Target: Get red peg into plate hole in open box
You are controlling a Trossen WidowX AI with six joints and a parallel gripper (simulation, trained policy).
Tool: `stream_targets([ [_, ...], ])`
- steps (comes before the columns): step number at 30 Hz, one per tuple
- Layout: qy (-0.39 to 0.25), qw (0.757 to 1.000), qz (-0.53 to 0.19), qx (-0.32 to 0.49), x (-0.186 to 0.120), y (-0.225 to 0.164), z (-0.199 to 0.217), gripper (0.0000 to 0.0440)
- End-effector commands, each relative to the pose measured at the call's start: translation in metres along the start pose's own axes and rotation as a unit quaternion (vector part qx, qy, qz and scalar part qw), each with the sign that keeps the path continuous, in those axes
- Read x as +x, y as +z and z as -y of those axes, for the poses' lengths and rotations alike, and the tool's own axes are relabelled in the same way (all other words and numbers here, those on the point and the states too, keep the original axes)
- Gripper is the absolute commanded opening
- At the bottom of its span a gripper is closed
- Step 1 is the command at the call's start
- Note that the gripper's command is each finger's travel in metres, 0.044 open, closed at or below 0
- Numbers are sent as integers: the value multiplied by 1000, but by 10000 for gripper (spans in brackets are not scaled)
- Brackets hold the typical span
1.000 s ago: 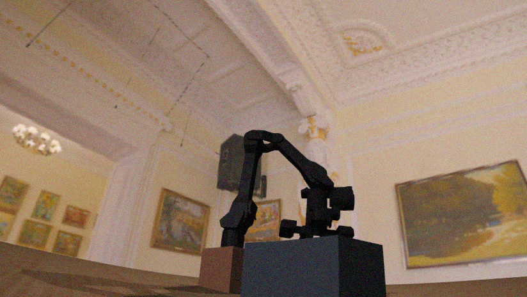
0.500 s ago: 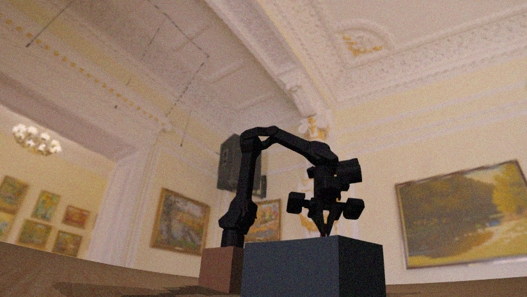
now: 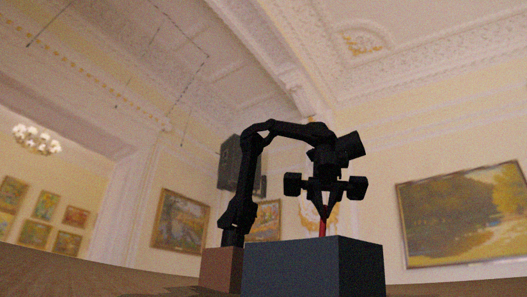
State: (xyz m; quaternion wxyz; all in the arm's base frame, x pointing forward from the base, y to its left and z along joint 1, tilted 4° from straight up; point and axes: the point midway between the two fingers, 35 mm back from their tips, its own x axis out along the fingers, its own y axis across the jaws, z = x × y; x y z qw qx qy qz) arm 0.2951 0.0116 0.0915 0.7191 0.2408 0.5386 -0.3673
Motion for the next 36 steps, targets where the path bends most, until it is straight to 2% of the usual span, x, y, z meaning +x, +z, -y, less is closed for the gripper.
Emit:
stream_targets([
  [1,-3,1000,-4,10,4,13,4,0],
  [17,-8,997,-13,74,37,74,19,3],
  [29,-13,994,-42,101,77,93,25,7],
  [31,-15,994,-48,101,87,93,25,24],
  [34,-20,994,-56,96,101,91,26,94],
  [36,-28,994,-63,87,109,90,28,118],
])
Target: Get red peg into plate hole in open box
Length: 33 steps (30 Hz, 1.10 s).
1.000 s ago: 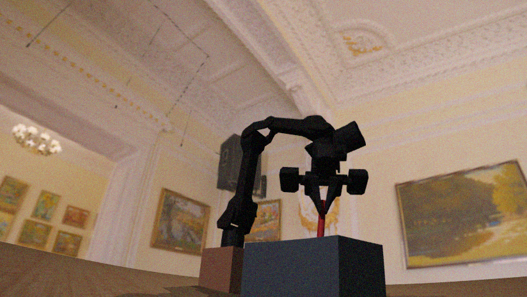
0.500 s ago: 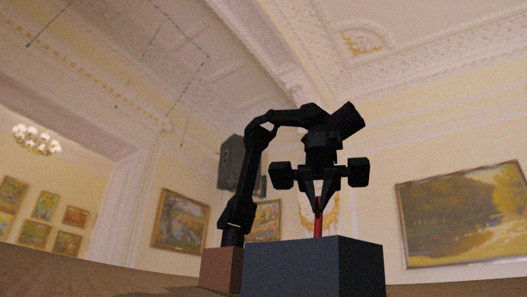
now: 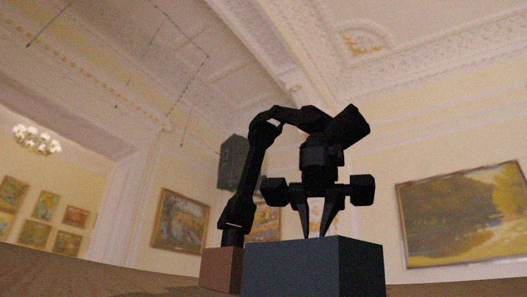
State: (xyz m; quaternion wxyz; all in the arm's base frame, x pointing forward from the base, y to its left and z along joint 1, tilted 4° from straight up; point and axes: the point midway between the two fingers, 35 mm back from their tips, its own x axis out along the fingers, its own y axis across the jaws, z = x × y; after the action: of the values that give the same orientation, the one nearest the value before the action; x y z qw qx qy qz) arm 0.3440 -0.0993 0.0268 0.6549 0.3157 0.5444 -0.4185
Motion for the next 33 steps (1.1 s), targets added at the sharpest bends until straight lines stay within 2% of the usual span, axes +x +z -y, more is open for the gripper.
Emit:
stream_targets([
  [1,-12,1000,-10,-11,14,1,1,123],
  [5,-8,1000,-4,-7,24,15,-5,225],
  [11,-1,1000,9,-5,32,34,-11,340],
  [15,13,999,32,2,31,54,-15,437],
  [22,35,997,73,18,24,91,-18,440],
  [33,36,996,75,19,24,92,-18,440],
])
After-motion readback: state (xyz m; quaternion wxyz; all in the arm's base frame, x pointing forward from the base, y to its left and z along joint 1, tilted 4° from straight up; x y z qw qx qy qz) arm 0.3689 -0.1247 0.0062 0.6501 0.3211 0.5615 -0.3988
